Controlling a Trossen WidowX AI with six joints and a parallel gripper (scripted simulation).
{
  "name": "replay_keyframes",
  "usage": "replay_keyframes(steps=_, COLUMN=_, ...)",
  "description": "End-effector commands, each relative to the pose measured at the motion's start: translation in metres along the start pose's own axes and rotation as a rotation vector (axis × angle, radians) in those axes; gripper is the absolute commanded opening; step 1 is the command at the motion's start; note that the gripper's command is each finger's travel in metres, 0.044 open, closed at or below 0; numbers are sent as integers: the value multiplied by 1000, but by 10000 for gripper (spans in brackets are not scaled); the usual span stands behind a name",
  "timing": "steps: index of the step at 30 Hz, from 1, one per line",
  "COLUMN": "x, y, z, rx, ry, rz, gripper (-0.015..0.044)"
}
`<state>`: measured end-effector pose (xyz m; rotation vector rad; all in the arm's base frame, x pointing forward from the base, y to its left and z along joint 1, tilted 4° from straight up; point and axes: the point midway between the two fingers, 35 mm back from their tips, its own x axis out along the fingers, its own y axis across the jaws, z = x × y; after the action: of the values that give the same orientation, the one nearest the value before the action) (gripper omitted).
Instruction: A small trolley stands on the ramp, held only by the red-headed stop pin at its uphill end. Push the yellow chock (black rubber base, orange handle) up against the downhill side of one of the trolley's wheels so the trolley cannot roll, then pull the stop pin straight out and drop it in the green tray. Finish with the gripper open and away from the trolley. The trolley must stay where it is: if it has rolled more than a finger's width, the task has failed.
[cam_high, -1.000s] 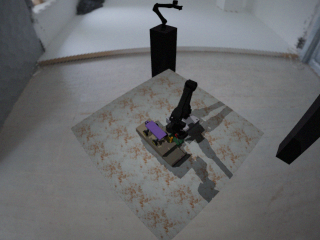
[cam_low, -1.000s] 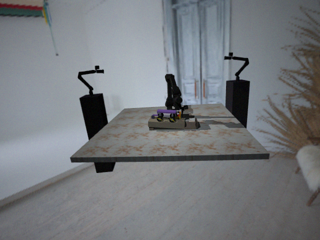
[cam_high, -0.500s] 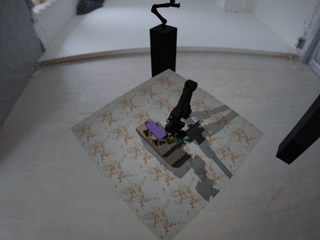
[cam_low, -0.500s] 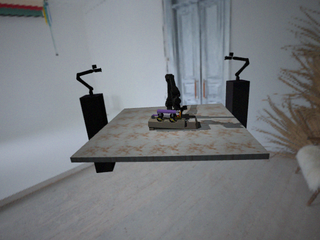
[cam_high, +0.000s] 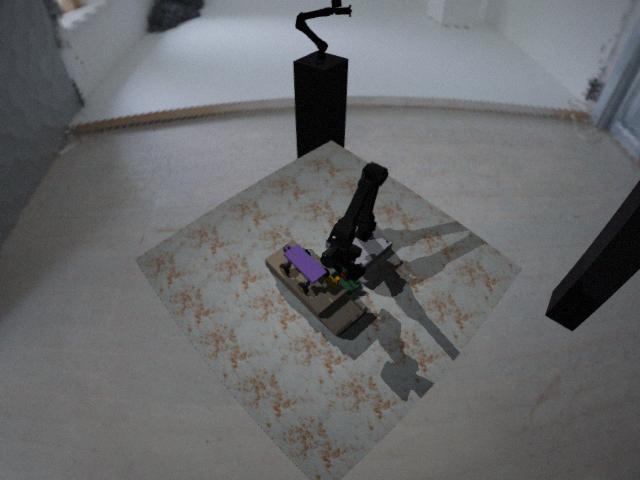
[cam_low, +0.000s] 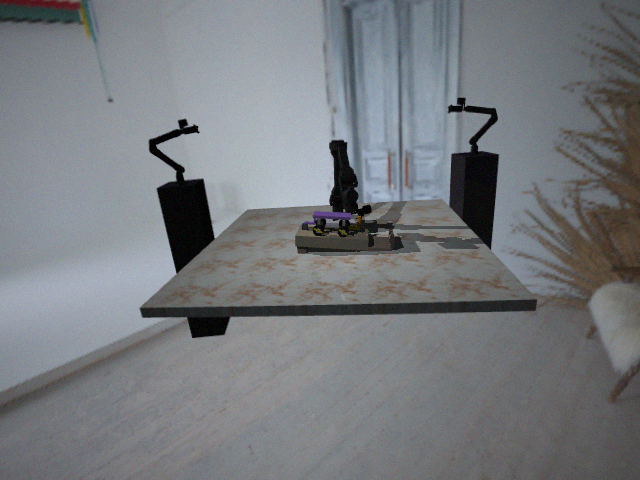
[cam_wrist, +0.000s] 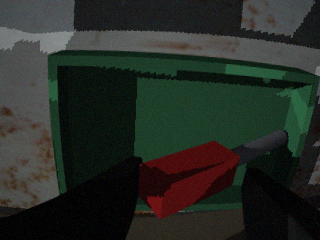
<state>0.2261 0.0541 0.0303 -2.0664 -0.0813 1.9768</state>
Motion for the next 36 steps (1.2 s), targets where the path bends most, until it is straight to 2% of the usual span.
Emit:
replay_keyframes(steps=1, x=2, y=2, z=1, rx=-3, ry=-3, rz=-6, gripper=190)
replay_keyframes(steps=17, x=8, y=11, z=1, rx=-3, ry=-3, rz=-5, gripper=190)
replay_keyframes(steps=23, x=6, y=10, z=0, rx=-1, ry=1, rz=0, gripper=340)
replay_keyframes(steps=29, x=5, y=10, z=0, rx=-1, ry=1, rz=0, gripper=340)
replay_keyframes(steps=34, x=-15, y=7, z=1, rx=-3, ry=-3, rz=-5, gripper=340)
replay_keyframes(steps=36, x=-19, y=7, z=1, rx=-3, ry=-3, rz=-5, gripper=393)
